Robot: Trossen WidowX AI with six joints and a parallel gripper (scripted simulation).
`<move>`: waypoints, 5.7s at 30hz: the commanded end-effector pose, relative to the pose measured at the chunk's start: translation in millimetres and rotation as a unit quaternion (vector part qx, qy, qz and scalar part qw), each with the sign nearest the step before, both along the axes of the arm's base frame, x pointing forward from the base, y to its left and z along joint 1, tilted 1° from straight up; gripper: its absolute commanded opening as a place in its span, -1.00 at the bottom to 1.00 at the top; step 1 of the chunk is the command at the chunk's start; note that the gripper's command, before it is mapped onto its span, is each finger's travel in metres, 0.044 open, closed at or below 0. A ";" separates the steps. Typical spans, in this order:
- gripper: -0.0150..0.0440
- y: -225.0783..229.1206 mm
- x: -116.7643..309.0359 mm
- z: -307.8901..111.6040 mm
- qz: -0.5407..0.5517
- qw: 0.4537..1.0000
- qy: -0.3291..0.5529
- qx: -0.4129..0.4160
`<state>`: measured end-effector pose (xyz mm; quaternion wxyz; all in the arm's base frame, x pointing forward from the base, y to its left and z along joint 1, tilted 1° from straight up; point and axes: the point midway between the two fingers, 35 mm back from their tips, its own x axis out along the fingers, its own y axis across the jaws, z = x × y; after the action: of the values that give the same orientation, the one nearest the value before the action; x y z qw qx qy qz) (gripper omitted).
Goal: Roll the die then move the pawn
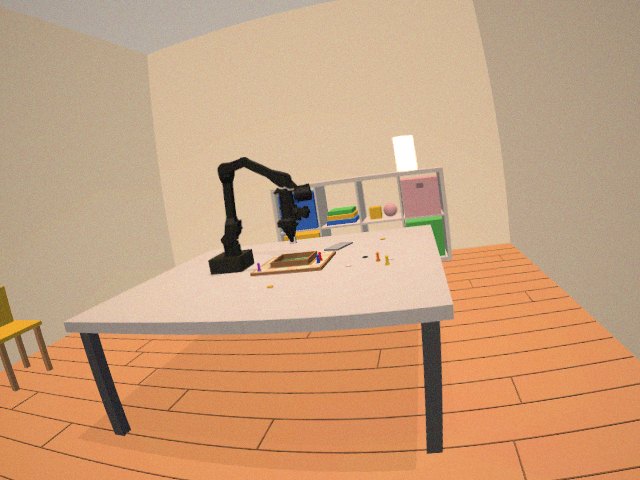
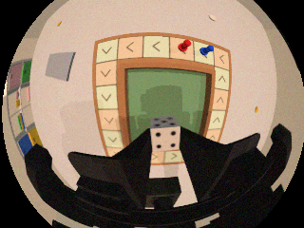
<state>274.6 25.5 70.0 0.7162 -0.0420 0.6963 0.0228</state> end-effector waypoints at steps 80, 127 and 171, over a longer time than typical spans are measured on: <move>1.00 -16.3 -21.8 48.9 -0.021 0.927 -0.373 0.024; 0.19 -39.3 115.2 -25.7 -0.299 0.954 -0.012 0.011; -0.49 -40.5 116.4 -66.8 -0.299 0.954 -0.012 0.011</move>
<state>391.0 -15.2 3.7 0.6992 0.1745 0.6679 -0.1860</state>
